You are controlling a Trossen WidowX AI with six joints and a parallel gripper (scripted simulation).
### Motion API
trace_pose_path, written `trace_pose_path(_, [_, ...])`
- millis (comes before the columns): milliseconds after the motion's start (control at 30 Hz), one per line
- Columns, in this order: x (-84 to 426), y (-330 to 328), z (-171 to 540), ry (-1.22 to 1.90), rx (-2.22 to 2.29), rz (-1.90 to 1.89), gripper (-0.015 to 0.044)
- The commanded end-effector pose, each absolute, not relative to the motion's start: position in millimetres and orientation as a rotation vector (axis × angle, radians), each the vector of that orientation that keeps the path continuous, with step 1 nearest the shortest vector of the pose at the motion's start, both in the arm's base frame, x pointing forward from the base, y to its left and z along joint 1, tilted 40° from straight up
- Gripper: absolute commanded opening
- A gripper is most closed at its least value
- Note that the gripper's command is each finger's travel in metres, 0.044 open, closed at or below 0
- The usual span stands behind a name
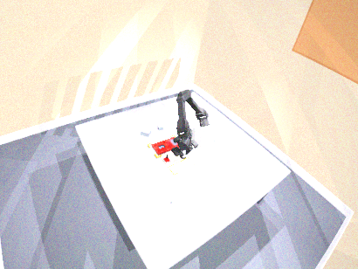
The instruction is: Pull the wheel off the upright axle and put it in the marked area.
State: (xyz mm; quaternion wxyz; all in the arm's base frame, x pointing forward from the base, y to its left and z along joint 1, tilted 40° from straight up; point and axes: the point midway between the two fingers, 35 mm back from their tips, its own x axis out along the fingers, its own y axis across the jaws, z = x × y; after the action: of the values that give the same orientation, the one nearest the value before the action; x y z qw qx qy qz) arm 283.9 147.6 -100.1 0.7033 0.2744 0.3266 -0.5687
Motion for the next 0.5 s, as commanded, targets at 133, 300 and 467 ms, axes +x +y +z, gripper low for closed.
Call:
trace_pose_path(133, [284,135,-116,0.725,0.609,-1.275,0.0])
trace_pose_path(300, [289,121,-134,0.725,0.609,-1.275,0.0])
trace_pose_path(467, [294,98,-162,0.724,0.608,-1.275,0.0])
